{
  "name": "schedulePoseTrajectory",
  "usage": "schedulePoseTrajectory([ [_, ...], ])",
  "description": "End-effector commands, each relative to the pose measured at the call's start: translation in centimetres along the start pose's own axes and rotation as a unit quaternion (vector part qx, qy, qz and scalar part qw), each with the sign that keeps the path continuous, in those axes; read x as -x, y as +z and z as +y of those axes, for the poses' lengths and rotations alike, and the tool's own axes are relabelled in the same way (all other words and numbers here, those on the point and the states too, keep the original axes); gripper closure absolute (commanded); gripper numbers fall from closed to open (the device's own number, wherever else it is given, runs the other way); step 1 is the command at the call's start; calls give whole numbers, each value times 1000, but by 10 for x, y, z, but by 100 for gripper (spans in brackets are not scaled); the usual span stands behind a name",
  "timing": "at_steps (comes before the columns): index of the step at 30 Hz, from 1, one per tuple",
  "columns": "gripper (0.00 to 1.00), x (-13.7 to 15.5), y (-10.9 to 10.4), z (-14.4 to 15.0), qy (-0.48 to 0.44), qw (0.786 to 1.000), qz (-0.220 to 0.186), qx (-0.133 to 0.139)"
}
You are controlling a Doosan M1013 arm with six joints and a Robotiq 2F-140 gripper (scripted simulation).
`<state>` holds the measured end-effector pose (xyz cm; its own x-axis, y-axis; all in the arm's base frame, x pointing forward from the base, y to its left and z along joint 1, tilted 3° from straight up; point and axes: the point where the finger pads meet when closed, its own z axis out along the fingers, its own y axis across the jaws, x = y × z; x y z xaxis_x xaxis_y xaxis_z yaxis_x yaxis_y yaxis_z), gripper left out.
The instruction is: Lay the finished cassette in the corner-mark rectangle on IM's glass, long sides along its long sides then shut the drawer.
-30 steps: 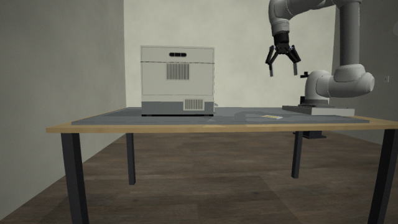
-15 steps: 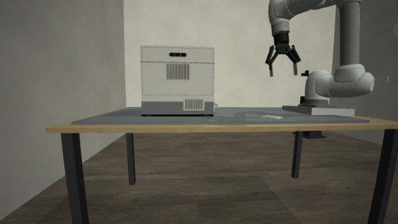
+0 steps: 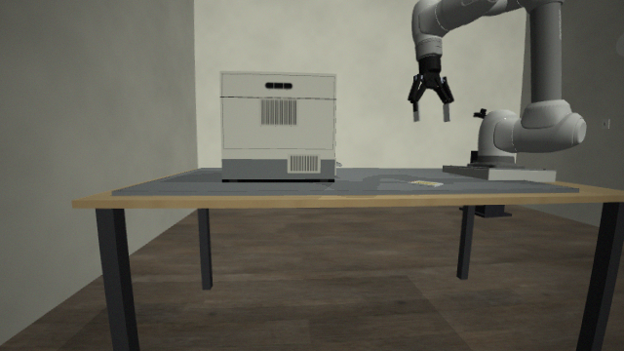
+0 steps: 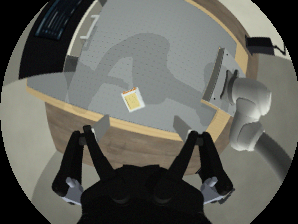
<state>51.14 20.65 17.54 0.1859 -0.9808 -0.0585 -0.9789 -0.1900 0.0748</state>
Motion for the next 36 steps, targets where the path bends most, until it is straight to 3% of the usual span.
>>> schedulePoseTrajectory([
  [1,0,-16,1,-4,-45,999,1,-3],
  [21,0,-90,4,-16,-224,974,17,-8],
  [36,0,-164,7,-19,-397,917,34,-5],
])
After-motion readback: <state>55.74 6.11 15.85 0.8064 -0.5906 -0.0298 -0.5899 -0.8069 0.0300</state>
